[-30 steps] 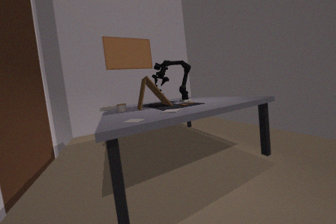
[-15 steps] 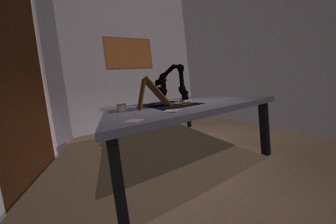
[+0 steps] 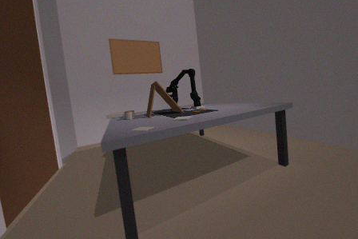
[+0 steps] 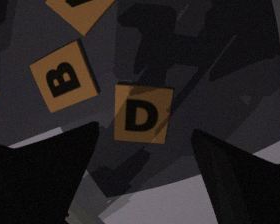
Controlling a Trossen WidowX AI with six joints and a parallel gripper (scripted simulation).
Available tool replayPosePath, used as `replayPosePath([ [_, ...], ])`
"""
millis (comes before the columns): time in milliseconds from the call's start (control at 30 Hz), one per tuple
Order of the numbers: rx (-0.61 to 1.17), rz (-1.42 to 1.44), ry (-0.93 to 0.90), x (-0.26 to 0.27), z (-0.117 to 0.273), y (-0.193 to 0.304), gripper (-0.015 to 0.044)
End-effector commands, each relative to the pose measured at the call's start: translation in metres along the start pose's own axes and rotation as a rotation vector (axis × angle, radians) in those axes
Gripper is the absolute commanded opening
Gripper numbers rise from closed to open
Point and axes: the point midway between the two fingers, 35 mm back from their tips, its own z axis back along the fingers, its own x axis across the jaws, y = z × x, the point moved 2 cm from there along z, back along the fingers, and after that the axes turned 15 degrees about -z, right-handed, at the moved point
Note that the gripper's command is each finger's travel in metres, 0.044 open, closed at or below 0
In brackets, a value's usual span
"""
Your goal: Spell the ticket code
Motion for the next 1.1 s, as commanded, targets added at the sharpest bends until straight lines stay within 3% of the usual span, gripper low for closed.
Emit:
replayPosePath([
  [0, 0.018, -0.006, 0.0, 0.0, -0.021, 0.005, 0.034],
  [1067, 0.018, -0.006, 0.0, 0.001, -0.041, 0.005, 0.034],
])
